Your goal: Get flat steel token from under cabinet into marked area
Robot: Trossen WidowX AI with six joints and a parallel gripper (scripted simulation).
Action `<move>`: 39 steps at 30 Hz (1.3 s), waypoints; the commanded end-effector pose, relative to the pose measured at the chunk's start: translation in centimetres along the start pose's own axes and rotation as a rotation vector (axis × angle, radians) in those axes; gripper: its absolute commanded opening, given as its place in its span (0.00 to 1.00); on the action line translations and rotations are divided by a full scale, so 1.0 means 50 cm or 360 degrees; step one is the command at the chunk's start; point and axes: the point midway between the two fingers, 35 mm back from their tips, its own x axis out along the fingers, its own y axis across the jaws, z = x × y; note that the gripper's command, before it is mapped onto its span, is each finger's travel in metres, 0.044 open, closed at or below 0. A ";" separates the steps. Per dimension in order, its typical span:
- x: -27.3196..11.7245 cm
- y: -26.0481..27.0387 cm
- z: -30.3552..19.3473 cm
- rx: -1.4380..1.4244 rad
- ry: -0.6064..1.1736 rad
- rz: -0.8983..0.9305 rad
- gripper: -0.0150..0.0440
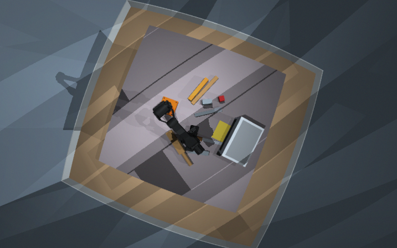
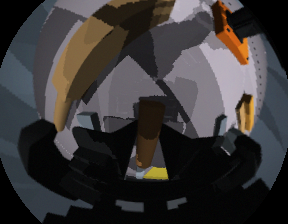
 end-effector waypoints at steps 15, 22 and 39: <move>-0.001 0.002 -0.050 0.0002 0.0002 0.0003 0.25; -0.002 0.003 -0.067 0.0002 0.0003 0.0003 0.25; -0.003 0.004 -0.107 0.0002 0.0005 0.0003 0.25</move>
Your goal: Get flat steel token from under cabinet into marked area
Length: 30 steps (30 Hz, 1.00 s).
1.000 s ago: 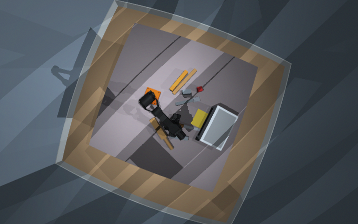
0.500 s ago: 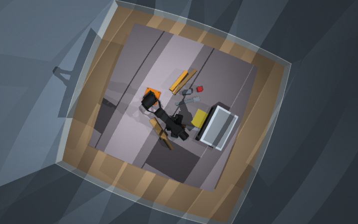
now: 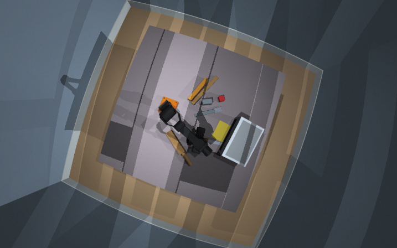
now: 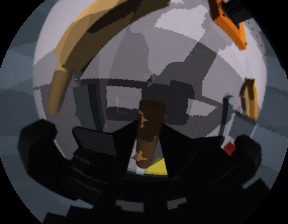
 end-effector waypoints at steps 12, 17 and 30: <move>-0.001 0.001 -0.037 0.0002 0.0003 0.0003 0.25; -0.001 0.002 -0.048 0.0002 0.0004 0.0003 0.25; -0.002 0.002 -0.076 0.0002 0.0005 0.0003 0.25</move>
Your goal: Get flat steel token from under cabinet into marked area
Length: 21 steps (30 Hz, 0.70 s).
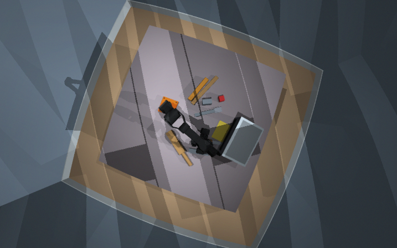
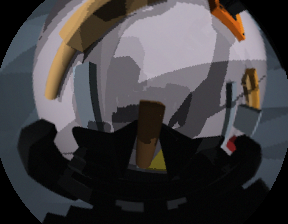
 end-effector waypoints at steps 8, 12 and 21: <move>-0.001 0.001 -0.026 0.0003 0.0004 0.0003 0.25; -0.001 0.001 -0.034 0.0003 0.0004 0.0003 0.25; -0.002 0.001 -0.052 0.0003 0.0005 0.0003 0.25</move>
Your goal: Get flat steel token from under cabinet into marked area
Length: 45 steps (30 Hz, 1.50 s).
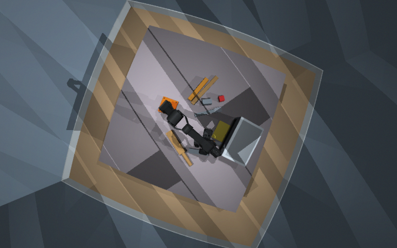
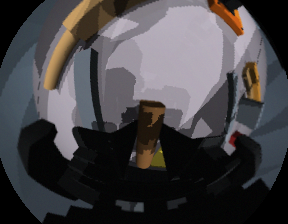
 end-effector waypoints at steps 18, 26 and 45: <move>-0.001 0.000 -0.043 0.0003 0.0005 0.0003 0.25; -0.001 0.000 -0.056 0.0003 0.0006 0.0003 0.25; 0.004 -0.043 -0.058 0.0003 0.0006 0.0001 0.25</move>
